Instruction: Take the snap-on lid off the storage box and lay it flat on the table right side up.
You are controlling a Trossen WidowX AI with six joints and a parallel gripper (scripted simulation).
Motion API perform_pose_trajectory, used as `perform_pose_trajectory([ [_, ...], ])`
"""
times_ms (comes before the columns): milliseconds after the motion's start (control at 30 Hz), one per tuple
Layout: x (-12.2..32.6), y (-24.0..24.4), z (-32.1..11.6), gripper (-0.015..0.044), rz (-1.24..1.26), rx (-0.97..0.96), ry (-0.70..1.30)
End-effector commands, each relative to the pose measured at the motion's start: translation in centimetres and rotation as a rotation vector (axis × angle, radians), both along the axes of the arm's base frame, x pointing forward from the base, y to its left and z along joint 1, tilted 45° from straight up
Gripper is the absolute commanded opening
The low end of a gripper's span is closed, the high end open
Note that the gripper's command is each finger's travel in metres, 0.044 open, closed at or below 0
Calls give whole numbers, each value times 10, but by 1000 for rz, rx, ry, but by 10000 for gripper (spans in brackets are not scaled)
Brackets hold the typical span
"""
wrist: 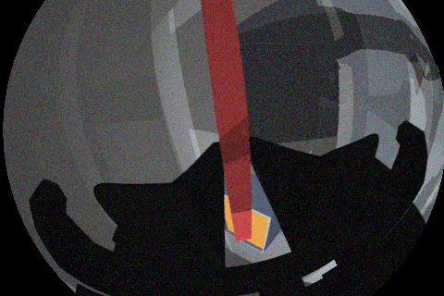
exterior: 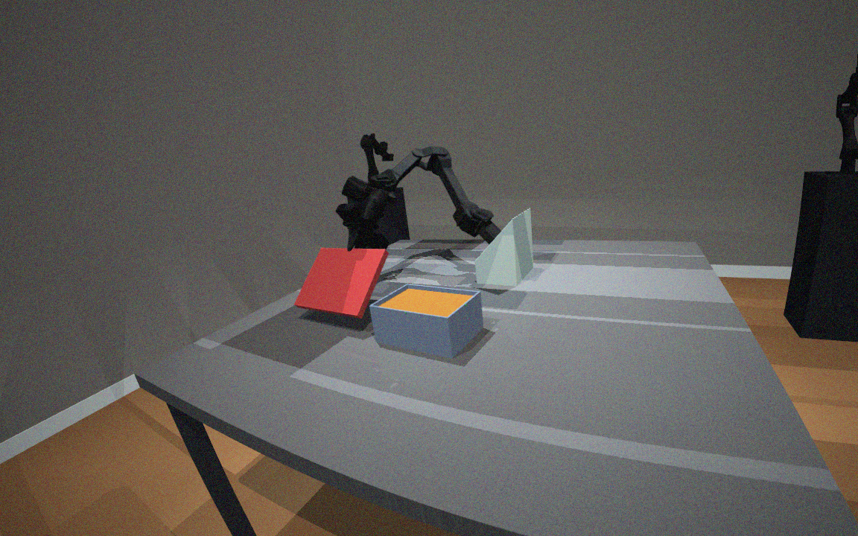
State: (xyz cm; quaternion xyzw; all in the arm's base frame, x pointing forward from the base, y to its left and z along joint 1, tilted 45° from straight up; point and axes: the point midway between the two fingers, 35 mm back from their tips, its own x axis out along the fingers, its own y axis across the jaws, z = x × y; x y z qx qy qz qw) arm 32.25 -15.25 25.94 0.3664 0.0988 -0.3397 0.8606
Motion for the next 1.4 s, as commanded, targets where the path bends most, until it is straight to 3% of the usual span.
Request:
perform_pose_trajectory([
  [0,2,0,-1,0,18,-1,-7],
  [1367,2,-23,-24,0,18,-3,-7],
])
